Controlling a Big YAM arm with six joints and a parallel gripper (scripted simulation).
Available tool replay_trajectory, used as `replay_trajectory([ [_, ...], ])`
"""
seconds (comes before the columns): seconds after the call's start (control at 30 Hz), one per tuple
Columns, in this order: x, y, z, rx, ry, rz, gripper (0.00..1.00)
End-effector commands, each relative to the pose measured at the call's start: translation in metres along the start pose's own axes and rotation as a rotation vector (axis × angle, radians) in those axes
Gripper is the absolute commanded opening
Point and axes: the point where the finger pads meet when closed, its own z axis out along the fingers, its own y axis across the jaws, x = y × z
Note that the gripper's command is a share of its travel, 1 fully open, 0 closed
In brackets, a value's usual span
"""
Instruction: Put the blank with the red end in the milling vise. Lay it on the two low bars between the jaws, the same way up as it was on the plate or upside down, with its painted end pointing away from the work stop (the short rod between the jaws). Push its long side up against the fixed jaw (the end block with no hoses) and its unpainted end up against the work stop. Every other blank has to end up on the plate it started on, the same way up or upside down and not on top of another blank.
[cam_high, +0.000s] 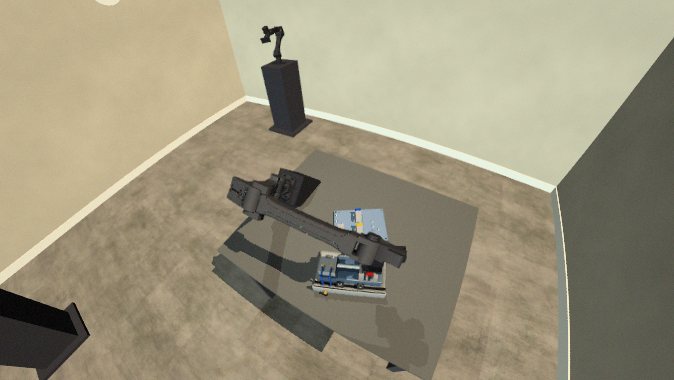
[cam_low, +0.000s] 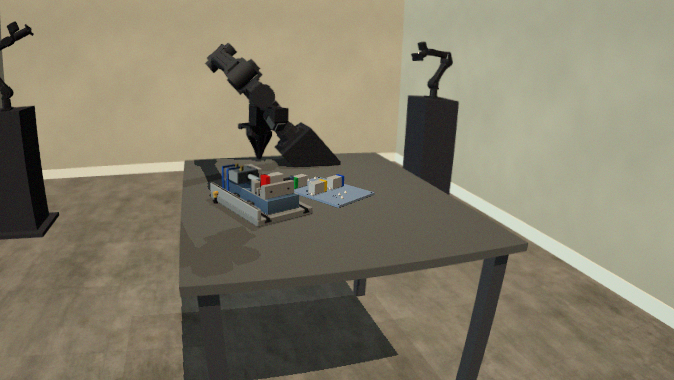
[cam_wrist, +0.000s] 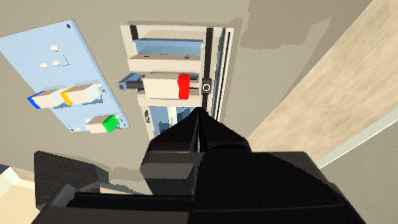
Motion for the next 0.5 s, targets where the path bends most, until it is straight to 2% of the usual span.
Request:
replay_trajectory([
  [0.0,-0.0049,-0.0113,-0.0015,0.000,0.004,0.061,0.00],
  [0.47,-0.0049,-0.0113,-0.0015,0.000,0.004,0.056,0.00],
])
